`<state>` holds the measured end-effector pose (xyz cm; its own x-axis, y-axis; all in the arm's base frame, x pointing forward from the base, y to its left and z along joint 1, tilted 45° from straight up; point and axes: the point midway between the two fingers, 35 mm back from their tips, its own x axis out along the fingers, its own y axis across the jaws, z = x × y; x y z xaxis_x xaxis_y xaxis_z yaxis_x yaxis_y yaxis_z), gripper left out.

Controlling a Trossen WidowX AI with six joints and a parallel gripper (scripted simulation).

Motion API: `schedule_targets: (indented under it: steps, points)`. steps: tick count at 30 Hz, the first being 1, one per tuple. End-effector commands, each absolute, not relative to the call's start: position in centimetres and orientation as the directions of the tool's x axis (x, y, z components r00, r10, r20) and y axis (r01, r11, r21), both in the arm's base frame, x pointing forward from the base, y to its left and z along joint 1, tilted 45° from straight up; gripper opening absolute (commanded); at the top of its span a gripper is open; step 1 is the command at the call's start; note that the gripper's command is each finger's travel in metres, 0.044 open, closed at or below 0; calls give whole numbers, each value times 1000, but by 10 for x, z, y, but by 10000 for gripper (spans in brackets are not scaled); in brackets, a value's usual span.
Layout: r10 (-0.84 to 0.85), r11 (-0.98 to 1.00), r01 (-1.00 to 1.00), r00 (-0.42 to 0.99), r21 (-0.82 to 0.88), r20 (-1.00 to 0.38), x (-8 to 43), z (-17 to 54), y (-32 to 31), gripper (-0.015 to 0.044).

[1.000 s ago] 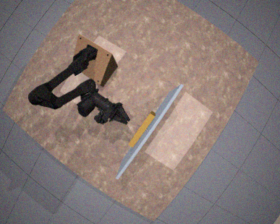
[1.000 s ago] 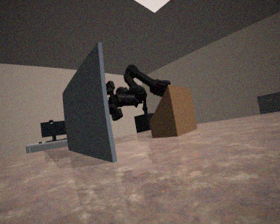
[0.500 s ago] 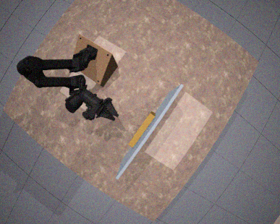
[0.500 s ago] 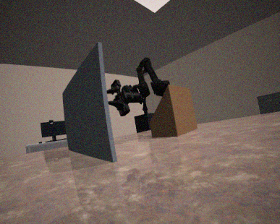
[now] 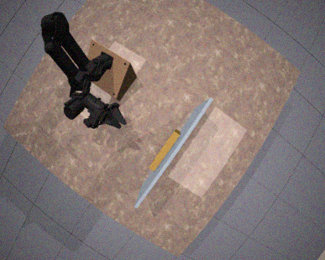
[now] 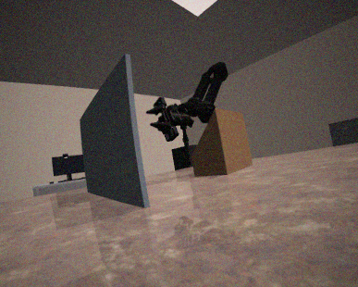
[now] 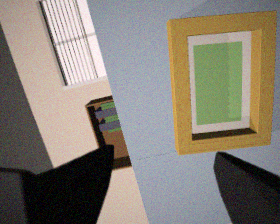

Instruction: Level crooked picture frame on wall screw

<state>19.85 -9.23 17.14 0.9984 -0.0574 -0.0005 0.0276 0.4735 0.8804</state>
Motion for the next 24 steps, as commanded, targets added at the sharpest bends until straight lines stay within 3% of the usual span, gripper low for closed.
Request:
schedule_targets:
  steps: [1,24]
  points:
    - [-57,473,28,998,881,-1,198,171,-92,260]
    - [-57,462,31,998,886,-5,194,167,-89,260]
